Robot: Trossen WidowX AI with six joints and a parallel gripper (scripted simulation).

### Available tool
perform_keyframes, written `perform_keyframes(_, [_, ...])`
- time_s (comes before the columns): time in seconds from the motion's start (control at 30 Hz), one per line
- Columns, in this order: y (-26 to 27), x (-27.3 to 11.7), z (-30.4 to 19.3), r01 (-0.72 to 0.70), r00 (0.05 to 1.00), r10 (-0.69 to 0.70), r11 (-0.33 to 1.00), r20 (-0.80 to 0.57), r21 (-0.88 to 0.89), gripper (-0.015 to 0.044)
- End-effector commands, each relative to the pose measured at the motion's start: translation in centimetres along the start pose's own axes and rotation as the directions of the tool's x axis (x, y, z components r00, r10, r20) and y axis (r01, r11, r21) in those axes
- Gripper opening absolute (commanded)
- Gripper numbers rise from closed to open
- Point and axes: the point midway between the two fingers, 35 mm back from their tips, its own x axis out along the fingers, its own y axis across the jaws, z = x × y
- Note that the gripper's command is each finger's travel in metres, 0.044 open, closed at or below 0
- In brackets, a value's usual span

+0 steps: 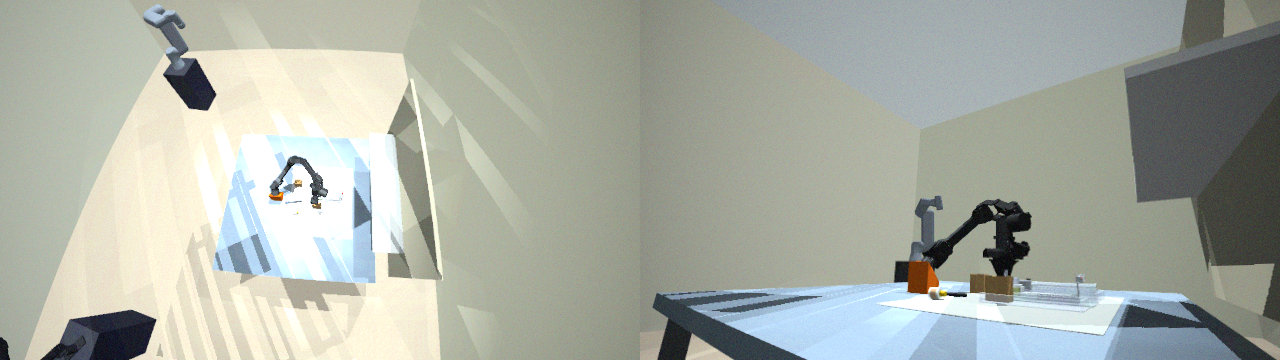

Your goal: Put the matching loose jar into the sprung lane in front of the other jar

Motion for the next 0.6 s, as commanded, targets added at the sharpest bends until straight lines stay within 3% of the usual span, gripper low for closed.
perform_keyframes(0.0, [0.11, -0.29, 0.62, -0.005, 1.000, 0.005, 1.000, 0.021, -0.007, 0.0000])
perform_keyframes(0.57, [0.10, 0.24, 0.66, -0.005, 1.000, 0.006, 1.000, 0.021, -0.007, 0.0000])
